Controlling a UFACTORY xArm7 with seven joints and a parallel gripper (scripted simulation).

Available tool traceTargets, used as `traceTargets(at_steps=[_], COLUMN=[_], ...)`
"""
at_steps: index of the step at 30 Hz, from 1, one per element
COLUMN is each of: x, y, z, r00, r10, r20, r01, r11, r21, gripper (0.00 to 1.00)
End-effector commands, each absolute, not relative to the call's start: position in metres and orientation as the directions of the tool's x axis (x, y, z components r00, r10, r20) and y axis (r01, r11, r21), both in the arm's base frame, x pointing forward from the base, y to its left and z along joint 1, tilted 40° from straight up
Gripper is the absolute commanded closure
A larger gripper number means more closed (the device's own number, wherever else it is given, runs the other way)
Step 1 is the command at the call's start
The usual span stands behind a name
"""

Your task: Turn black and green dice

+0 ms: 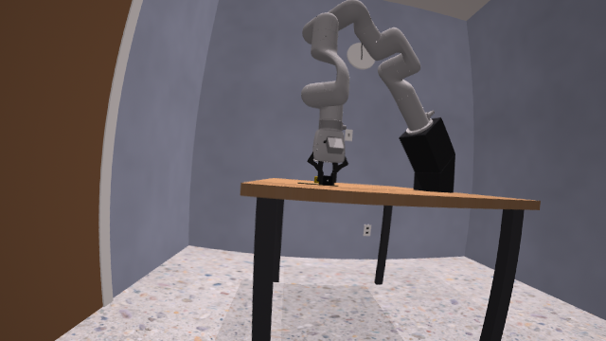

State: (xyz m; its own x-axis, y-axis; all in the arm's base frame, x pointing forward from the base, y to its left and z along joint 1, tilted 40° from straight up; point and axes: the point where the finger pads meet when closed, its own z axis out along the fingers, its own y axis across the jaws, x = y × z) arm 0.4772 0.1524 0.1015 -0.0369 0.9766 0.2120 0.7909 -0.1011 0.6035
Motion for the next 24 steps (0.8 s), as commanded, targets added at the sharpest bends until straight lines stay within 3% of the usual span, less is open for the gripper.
traceTargets(at_steps=[1, 24], x=[0.475, 0.447], y=[0.152, 0.143], z=[0.106, 0.142], r00=[-0.037, -0.037], r10=[0.976, 0.976], r20=[0.213, 0.213], r01=[0.79, 0.789], r11=[-0.102, -0.102], r21=[0.605, 0.606], gripper=[0.73, 0.73])
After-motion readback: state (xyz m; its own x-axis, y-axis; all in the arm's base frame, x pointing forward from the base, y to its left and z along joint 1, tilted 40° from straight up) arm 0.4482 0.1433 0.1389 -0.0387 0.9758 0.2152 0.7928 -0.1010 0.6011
